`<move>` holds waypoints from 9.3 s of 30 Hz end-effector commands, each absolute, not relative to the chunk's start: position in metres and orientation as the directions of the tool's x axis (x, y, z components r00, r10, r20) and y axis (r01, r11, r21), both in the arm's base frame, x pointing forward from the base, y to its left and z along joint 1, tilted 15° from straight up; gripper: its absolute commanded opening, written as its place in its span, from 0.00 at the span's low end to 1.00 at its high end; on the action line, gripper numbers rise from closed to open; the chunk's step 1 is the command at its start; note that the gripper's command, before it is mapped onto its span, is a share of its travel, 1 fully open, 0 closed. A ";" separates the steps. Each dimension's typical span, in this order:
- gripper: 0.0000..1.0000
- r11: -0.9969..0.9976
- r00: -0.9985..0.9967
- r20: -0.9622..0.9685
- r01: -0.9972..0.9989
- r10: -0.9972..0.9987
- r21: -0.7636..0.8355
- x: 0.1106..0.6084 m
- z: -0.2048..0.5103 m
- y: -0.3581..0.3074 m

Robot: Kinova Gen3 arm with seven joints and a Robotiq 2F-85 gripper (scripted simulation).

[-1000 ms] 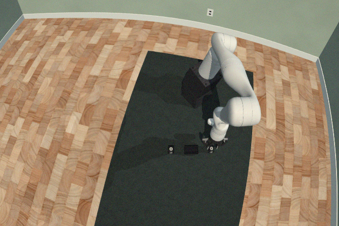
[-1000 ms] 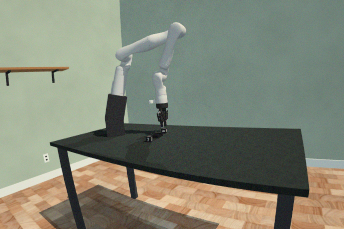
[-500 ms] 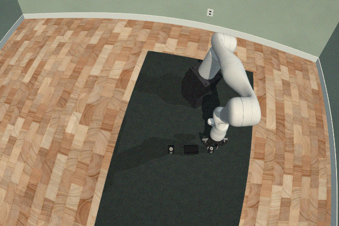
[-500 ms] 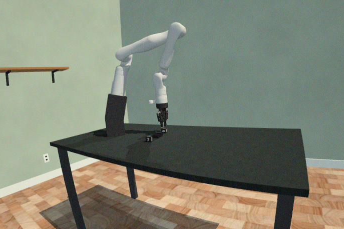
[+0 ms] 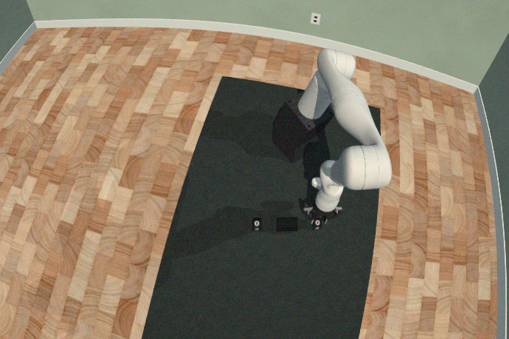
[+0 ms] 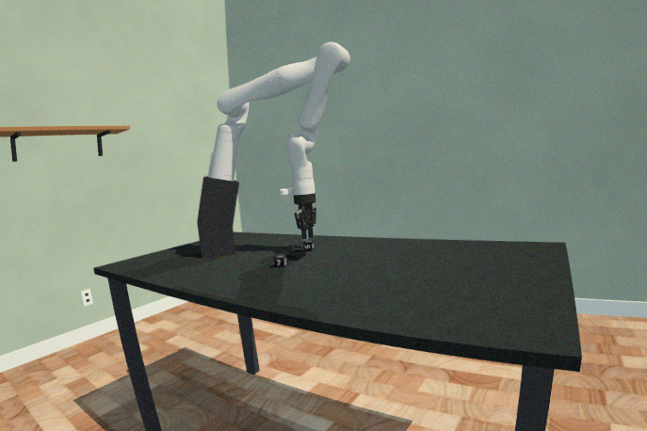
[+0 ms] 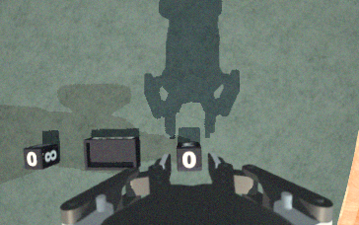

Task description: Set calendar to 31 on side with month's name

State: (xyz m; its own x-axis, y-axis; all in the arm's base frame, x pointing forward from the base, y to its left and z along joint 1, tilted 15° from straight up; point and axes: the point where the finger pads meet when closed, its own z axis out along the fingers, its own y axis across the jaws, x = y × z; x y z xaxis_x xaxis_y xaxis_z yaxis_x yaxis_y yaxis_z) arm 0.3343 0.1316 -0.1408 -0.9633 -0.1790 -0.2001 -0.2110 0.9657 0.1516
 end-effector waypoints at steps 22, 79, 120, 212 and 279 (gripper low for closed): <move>0.46 0.966 -0.963 -0.201 -0.211 -0.179 0.152 0.338 -0.157 0.135; 0.26 0.966 -0.963 -0.201 -0.211 -0.179 0.152 0.339 -0.168 0.137; 0.26 0.966 -0.963 -0.201 -0.211 -0.179 0.152 0.331 -0.120 0.128; 0.26 0.966 -0.963 -0.201 -0.211 -0.179 0.151 0.348 -0.139 0.041; 0.26 0.966 -0.963 -0.201 -0.211 -0.179 0.151 0.351 -0.157 0.044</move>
